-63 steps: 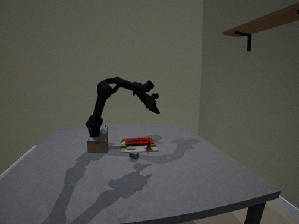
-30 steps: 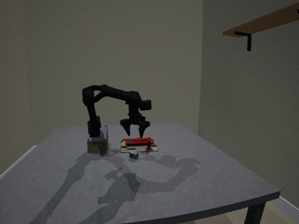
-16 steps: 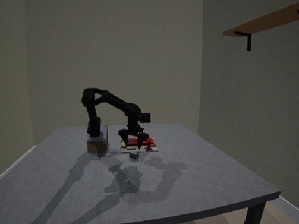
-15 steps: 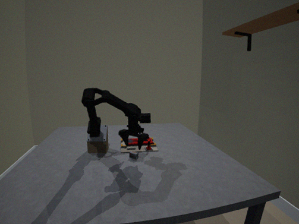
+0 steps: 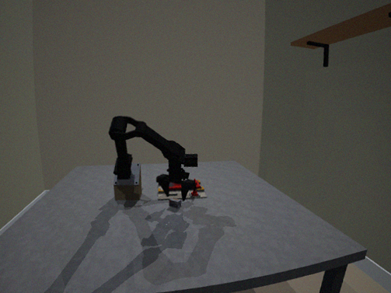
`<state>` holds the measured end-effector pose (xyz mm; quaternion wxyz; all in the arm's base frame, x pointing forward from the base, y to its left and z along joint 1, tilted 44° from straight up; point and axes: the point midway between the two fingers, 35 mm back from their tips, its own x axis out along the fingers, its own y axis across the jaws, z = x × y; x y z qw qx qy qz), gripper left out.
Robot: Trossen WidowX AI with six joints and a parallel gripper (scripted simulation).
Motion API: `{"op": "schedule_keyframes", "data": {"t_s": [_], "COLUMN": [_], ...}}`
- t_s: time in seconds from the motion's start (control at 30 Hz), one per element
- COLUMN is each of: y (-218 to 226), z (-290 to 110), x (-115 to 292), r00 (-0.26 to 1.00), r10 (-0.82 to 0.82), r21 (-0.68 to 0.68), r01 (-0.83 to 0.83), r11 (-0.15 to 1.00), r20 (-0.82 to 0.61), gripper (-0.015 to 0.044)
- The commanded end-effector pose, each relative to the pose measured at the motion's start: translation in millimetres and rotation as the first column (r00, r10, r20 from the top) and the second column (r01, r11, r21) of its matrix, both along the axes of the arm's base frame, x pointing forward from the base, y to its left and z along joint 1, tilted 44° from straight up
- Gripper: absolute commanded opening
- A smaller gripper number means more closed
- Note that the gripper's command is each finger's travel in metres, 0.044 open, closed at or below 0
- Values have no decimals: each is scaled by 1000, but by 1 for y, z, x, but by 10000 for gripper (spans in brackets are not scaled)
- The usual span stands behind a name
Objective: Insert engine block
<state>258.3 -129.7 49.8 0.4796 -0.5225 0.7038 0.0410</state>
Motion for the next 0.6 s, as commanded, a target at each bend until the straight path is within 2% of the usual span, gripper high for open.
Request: {"op": "schedule_keyframes", "data": {"t_s": [0.0,0.47,0.57], "y": [-5,-19,-19], "z": [-7,-21,-21], "x": [-2,-3,-3], "r00": [1000,1000,1000], "r10": [-2,-2,-2], "r21": [-2,-4,-4], "r01": [2,2,2], "r11": [1000,1000,1000], "r20": [-15,-16,-16], "gripper": [440,440,361]}}
